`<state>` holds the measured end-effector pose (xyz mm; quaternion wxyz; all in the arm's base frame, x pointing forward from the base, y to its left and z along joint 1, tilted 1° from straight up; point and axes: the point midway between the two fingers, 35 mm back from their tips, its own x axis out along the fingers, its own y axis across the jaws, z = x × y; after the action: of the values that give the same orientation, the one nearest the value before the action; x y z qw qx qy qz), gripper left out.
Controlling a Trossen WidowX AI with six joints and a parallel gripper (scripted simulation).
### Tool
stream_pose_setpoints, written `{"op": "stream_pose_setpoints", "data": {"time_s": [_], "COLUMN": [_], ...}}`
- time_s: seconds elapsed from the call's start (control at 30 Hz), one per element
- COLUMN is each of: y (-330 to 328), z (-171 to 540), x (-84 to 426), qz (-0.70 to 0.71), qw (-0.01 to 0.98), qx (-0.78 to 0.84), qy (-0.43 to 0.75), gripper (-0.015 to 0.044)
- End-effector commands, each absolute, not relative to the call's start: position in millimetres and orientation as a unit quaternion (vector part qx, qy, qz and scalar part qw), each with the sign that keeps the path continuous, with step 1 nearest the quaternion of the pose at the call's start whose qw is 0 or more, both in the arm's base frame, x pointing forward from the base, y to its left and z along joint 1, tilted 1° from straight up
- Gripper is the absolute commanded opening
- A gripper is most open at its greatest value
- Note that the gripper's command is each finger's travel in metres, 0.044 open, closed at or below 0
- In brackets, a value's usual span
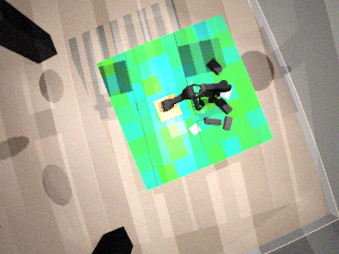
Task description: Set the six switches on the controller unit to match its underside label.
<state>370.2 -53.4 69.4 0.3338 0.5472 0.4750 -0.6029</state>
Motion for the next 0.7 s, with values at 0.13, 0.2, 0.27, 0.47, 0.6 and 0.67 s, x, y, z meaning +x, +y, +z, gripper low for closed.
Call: {"op": "stream_pose_setpoints", "data": {"time_s": [0.13,0.2,0.27,0.47,0.6,0.67], "y": [-81,-86,-91,-100,-103,-104], "z": [86,86,85,78,70,66], "x": [332,320,309,273,249,237], "qz": [-0.543,-0.529,-0.517,-0.482,-0.463,-0.455], "qw": [0.398,0.414,0.431,0.483,0.518,0.534], "qx": [0.583,0.587,0.591,0.595,0.596,0.596], "qy": [0.455,0.451,0.445,0.424,0.403,0.39], "gripper": [0.0,0.0,0.0,0.0,0.0,0.0]}}
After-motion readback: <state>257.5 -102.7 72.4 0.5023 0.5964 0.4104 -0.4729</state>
